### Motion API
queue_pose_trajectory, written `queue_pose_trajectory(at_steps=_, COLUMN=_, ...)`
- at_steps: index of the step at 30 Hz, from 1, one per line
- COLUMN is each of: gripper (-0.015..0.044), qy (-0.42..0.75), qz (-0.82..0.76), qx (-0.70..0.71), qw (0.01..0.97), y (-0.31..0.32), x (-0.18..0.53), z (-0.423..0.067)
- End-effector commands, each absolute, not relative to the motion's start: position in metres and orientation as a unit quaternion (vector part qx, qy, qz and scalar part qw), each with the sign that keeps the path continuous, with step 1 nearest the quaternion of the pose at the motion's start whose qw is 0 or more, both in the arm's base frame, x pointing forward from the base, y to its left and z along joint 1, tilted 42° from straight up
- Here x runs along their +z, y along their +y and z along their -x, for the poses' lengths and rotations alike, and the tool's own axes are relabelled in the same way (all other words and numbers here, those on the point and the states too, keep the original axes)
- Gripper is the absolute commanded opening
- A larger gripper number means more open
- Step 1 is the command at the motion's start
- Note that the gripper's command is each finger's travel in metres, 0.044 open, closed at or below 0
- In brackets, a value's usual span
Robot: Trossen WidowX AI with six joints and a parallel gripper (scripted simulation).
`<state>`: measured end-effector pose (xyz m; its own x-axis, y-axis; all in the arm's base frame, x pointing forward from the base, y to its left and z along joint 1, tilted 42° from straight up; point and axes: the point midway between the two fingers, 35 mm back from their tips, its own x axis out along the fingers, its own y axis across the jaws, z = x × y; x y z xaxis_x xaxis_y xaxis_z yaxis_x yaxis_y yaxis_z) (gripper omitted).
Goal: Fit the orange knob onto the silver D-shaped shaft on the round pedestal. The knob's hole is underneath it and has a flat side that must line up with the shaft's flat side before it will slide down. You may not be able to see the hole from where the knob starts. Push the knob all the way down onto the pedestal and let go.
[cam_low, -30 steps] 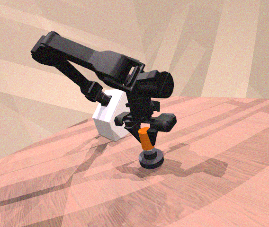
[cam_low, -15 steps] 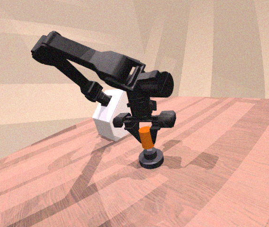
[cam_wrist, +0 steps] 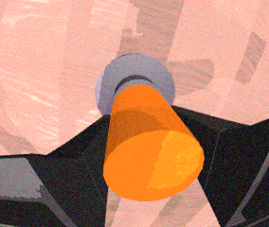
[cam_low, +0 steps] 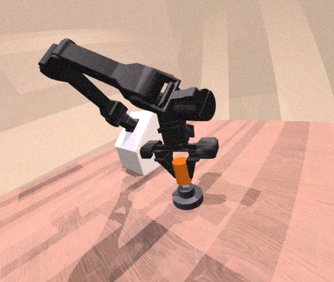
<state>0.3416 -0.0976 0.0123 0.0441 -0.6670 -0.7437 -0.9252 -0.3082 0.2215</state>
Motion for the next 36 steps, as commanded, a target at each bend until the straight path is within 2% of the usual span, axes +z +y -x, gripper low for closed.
queue_pose_trajectory(at_steps=1, gripper=0.0000, qy=0.564, qz=0.706, qx=0.397, qw=0.162, y=-0.0963, x=0.0164, z=-0.3438)
queue_pose_trajectory(at_steps=10, gripper=0.0000, qy=0.520, qz=0.719, qx=0.454, qw=0.087, y=-0.0992, x=0.0185, z=-0.3474)
queue_pose_trajectory(at_steps=36, gripper=0.0000, qy=0.519, qz=0.719, qx=0.454, qw=0.087, y=-0.0961, x=0.0142, z=-0.3425)
